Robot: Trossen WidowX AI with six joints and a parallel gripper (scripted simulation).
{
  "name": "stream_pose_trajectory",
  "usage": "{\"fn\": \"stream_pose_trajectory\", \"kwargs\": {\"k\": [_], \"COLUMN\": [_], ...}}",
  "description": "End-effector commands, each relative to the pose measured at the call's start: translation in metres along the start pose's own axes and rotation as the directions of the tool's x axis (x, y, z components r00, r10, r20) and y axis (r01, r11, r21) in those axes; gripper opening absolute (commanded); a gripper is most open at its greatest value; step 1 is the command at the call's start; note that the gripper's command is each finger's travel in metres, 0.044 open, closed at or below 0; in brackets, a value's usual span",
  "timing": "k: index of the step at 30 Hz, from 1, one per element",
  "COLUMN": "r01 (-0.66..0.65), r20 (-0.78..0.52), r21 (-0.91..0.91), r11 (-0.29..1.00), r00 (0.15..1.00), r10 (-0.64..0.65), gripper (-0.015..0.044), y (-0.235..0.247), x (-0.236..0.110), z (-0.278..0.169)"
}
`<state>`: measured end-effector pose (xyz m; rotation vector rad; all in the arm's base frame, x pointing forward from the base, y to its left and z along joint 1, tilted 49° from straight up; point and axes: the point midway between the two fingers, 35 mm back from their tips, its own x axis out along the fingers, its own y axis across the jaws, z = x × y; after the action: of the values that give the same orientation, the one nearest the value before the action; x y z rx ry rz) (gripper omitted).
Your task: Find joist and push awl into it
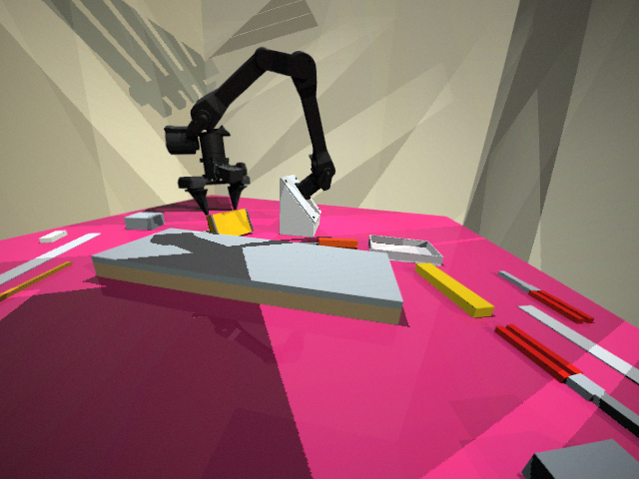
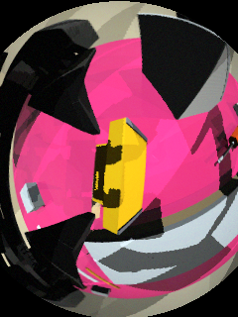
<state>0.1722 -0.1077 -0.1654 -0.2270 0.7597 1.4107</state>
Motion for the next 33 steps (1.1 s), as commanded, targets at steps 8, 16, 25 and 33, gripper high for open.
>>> {"fn": "stream_pose_trajectory", "kwargs": {"k": [8, 16, 25, 33], "r01": [0.006, 0.006, 0.006, 0.006], "r20": [0.004, 0.005, 0.006, 0.006], "r21": [0.006, 0.004, 0.002, 0.002], "r11": [1.0, 1.0, 1.0, 1.0], "r00": [1.0, 1.0, 1.0, 1.0], "r10": [-0.006, -0.006, -0.006, -0.006], "gripper": [0.044, 0.044, 0.0433, 0.038], "y": [-0.001, -0.001, 0.0, 0.0], "x": [0.017, 0.03, 0.04, 0.04], "z": [-0.001, -0.002, -0.003, -0.003]}}
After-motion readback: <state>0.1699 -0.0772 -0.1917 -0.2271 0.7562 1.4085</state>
